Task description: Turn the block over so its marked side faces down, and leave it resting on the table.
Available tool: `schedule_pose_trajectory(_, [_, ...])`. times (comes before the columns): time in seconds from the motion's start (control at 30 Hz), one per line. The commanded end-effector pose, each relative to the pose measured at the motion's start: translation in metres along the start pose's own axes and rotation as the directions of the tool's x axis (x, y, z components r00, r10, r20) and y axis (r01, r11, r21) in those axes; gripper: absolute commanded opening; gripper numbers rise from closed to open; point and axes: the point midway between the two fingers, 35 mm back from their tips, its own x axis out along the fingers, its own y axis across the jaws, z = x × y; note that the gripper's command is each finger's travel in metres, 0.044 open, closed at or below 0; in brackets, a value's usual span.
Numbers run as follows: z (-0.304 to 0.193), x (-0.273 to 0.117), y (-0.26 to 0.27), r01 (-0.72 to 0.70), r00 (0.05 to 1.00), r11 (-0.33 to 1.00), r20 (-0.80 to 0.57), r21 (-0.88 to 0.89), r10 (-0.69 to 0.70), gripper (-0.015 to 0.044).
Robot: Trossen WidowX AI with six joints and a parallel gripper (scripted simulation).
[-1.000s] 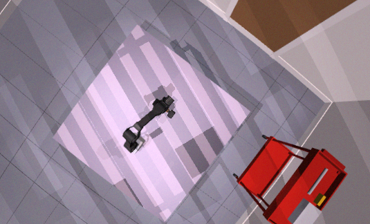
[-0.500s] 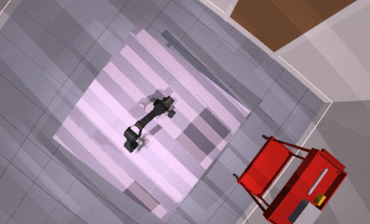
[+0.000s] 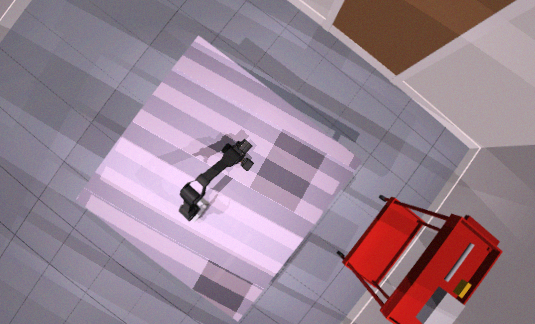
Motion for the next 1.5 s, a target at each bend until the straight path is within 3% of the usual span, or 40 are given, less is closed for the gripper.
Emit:
schedule_pose_trajectory(0.0, [0.000, 0.002, -0.001, 0.004, 1.000, 1.000, -0.004, 0.004, -0.004, 0.0249])
schedule_pose_trajectory(0.53, [0.000, 0.002, -0.001, 0.004, 1.000, 1.000, -0.004, 0.004, -0.004, 0.0142])
schedule_pose_trajectory(0.73, [0.000, -0.027, -0.001, 0.005, 1.000, 1.000, -0.004, 0.004, -0.005, 0.0000])
schedule_pose_trajectory(0.97, [0.000, -0.027, -0.001, 0.005, 1.000, 1.000, 0.006, 0.005, -0.005, 0.0000])
schedule_pose_trajectory(1.47, [0.004, -0.016, -0.002, 0.005, 0.977, 1.000, 0.215, 0.008, -0.006, 0.0000])
